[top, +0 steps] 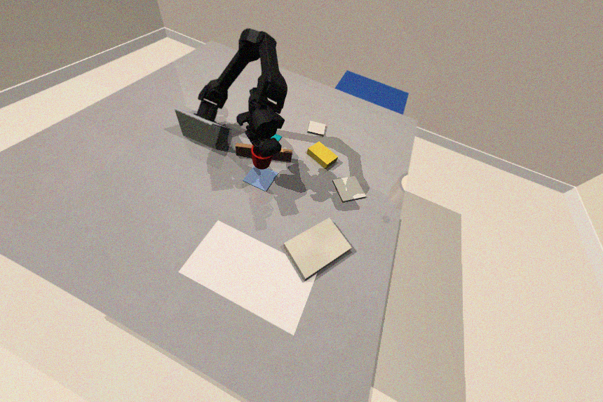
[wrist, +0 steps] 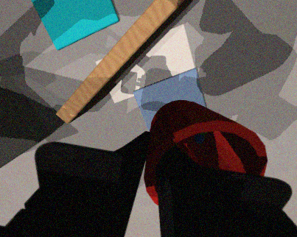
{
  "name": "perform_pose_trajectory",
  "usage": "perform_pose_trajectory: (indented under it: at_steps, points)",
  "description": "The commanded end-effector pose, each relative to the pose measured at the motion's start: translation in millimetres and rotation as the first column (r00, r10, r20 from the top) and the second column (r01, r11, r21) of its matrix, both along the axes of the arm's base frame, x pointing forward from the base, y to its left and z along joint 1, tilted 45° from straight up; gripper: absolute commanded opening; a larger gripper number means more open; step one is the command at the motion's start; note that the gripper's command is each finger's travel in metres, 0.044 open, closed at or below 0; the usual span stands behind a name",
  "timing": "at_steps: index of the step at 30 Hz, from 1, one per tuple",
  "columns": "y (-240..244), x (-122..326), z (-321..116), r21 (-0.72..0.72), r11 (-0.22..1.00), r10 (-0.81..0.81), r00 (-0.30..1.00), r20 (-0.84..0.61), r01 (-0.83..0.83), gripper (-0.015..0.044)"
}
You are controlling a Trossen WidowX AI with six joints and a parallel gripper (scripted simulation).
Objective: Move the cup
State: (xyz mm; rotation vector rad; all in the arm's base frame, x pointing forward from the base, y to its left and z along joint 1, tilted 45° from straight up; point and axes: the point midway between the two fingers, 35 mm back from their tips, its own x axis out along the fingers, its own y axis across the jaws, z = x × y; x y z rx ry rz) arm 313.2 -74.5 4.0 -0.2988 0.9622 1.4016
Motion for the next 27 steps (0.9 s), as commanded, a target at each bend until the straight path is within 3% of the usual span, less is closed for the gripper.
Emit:
perform_pose_trajectory:
  at_steps: [1, 27]
  points:
    - [0, 0, 0, 0.0, 1.0, 0.0, 1.0, 0.0, 0.0, 0.0]
    - [18, -16, 23, -0.002, 1.0, 0.004, 1.0, 0.002, -0.004, 0.0]
